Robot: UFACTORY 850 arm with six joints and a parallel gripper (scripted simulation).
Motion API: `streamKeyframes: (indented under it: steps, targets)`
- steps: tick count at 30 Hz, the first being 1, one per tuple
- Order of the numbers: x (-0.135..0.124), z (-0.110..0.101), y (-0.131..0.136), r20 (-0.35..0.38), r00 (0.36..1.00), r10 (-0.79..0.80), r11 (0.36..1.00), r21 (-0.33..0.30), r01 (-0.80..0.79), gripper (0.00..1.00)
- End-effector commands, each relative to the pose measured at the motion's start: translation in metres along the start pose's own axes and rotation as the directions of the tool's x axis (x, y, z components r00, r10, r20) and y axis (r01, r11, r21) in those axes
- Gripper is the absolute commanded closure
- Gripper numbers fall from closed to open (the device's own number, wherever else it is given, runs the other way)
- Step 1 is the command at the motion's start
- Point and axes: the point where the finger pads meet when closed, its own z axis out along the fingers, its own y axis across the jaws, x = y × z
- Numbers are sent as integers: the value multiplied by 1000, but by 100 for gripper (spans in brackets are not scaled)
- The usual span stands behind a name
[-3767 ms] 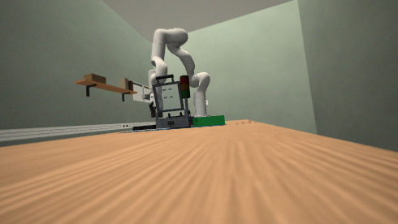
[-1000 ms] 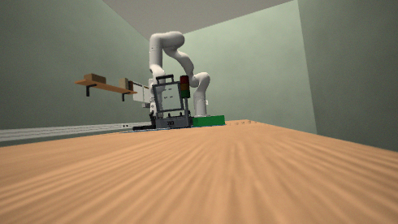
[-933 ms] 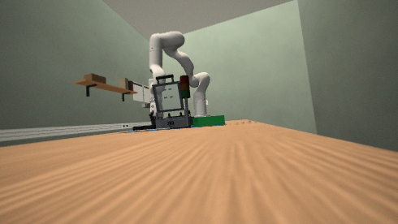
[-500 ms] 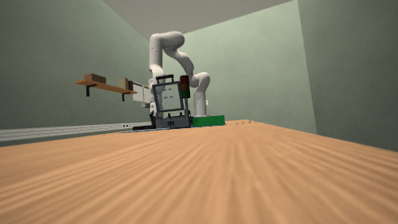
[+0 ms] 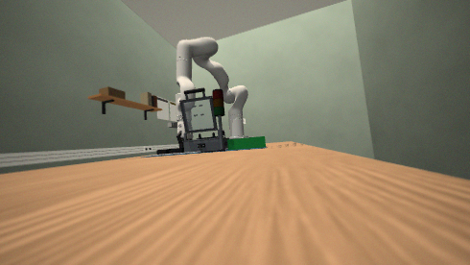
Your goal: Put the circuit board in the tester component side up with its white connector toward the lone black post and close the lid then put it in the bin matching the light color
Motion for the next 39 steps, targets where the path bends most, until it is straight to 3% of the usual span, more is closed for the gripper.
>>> streamKeyframes:
  steps: [1, 39]
  targets:
    - [0, -1, -1, -1, 1000, 0, 1000, 1, 0, 11]
    - [0, -1, -1, -1, 1000, 0, 1000, 1, 0, 21]
